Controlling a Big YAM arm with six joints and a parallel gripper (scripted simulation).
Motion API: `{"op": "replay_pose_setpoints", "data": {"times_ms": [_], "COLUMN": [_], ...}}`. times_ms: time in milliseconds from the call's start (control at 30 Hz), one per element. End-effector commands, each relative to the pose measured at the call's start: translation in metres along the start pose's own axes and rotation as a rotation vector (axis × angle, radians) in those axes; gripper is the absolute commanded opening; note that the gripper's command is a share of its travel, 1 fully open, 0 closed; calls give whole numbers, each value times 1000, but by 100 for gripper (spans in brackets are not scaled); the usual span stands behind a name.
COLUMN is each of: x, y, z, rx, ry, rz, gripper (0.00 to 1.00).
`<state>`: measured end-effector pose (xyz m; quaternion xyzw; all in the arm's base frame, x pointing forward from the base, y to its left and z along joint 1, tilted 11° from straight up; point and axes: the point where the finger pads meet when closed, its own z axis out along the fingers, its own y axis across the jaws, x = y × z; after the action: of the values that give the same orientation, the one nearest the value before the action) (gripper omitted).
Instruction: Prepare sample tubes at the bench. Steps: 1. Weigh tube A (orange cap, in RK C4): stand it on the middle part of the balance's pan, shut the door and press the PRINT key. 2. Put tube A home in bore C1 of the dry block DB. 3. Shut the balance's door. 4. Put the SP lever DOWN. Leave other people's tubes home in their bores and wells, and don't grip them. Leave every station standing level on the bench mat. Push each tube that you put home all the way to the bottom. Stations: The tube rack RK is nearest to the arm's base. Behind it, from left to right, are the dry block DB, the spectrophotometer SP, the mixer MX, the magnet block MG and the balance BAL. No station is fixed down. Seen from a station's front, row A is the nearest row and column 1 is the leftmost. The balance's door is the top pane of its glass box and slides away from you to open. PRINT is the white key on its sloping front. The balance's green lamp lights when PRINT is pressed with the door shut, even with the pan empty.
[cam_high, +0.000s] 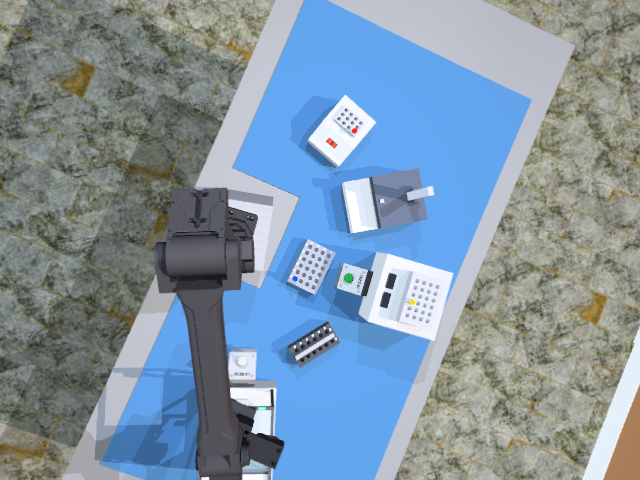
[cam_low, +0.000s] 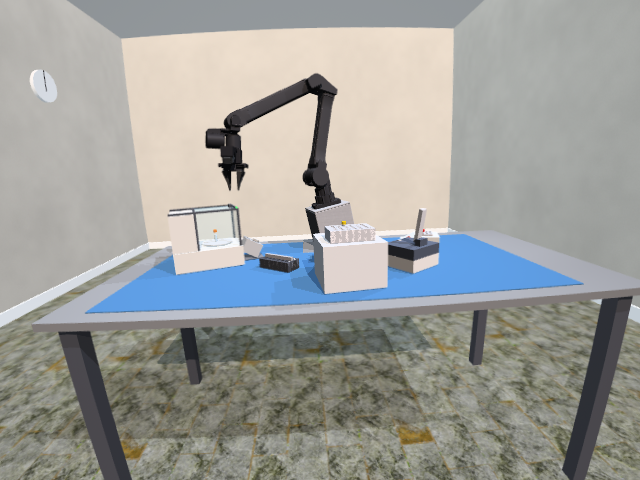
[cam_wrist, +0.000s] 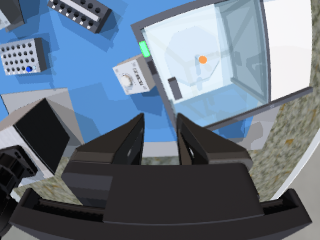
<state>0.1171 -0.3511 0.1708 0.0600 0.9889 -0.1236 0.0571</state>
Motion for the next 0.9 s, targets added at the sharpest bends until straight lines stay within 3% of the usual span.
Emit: {"op": "replay_pose_setpoints", "data": {"times_ms": [0, 100, 267, 300, 333, 567, 867], "x": [-17, -23, -23, -21, -19, -19, -19], "y": [-24, -39, -39, -41, -43, -45, -46], "z": [-21, -20, -19, -19, -33, -20, -23], "rx": [24, 1, -35, -35, -2, -19, -12], "ry": [-9, 19, 62, 64, 54, 58, 57], "rz": [-150, -244, -390, -383, -375, -373, -373], "gripper": [30, 30, 30, 30, 30, 30, 30]}}
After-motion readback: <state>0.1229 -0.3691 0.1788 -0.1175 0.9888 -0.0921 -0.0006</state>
